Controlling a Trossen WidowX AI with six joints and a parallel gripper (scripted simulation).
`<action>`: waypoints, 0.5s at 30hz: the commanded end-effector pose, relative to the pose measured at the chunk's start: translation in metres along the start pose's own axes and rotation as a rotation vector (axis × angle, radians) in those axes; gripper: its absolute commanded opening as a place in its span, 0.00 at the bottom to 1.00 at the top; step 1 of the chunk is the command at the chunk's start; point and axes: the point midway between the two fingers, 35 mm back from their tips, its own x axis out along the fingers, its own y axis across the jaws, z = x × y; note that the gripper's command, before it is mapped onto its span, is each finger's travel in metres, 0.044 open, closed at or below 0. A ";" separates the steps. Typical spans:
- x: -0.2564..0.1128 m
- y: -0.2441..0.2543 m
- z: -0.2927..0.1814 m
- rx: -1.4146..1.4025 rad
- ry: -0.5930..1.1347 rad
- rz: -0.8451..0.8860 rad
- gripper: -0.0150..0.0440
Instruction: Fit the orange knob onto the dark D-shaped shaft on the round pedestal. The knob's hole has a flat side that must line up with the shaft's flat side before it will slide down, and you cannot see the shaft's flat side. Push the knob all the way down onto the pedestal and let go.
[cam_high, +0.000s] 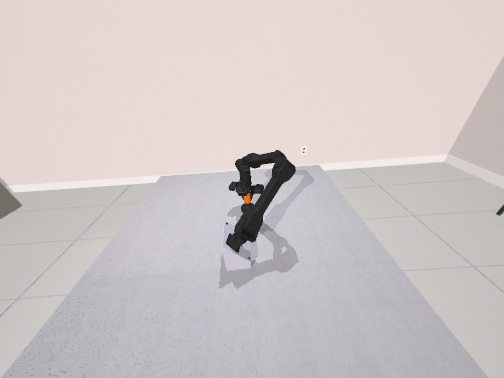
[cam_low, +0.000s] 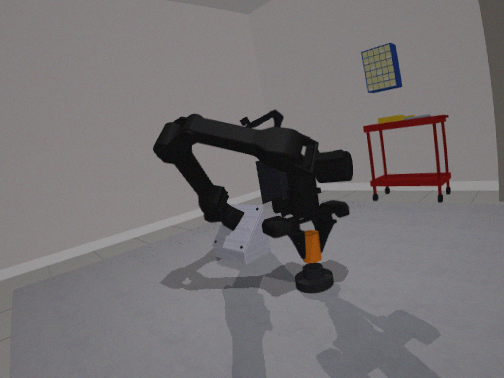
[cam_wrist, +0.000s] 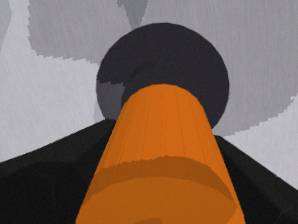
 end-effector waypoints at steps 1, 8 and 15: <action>0.000 0.000 -0.001 -0.004 0.004 -0.001 0.25; -0.004 0.000 -0.001 -0.004 0.003 -0.001 0.25; -0.004 0.001 0.001 -0.203 0.003 0.000 0.25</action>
